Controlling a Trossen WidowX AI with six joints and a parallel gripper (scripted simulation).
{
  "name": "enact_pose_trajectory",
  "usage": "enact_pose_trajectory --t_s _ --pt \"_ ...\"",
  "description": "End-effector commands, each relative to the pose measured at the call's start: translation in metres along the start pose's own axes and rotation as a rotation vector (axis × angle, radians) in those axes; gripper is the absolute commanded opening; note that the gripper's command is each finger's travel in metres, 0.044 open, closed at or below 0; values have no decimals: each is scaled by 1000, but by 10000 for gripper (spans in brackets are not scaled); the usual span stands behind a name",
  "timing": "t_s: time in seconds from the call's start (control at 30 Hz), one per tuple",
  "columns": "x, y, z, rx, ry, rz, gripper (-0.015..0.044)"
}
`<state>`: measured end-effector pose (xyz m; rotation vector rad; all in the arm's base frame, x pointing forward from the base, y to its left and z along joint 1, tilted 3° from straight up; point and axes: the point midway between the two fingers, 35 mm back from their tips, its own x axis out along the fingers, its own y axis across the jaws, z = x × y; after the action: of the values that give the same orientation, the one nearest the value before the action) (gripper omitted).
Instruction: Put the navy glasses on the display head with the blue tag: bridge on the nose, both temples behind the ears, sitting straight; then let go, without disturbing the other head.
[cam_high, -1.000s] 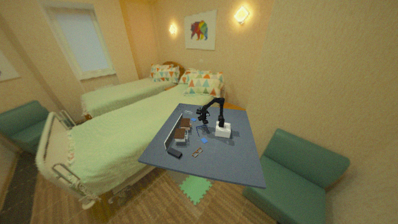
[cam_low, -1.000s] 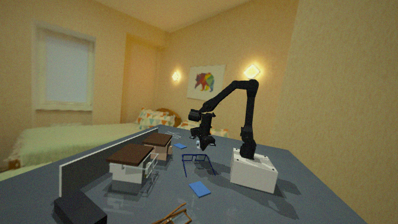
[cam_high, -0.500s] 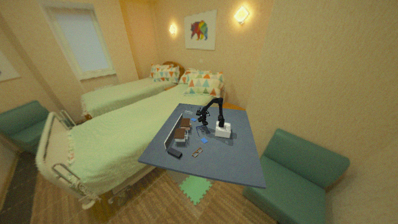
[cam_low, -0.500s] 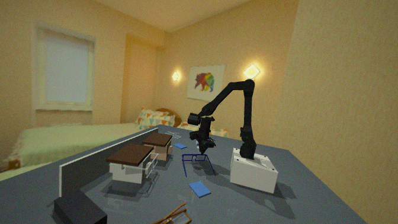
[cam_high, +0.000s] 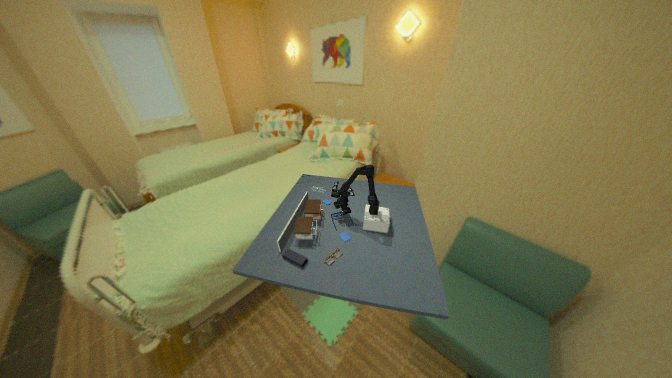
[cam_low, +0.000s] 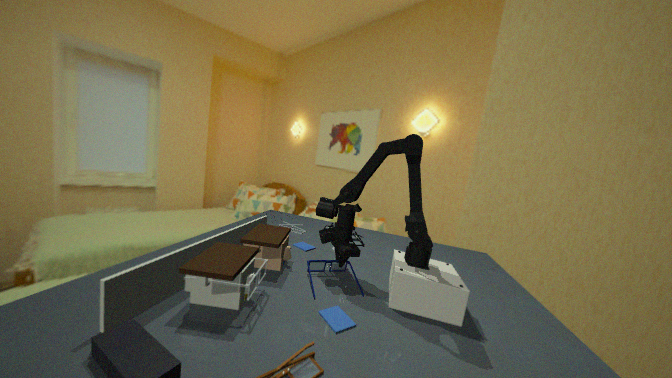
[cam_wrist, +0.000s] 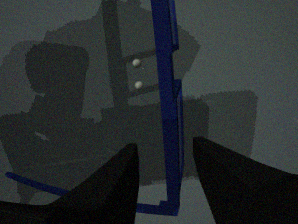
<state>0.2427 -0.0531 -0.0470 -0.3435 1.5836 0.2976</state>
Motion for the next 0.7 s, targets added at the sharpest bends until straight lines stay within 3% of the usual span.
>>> enact_pose_trajectory --t_s 0.0,0.13,0.67 --pt "7 1 -1 -2 -1 3 140" --pt "11 1 -1 -2 -1 3 140" --pt "7 1 -1 1 1 1 33"
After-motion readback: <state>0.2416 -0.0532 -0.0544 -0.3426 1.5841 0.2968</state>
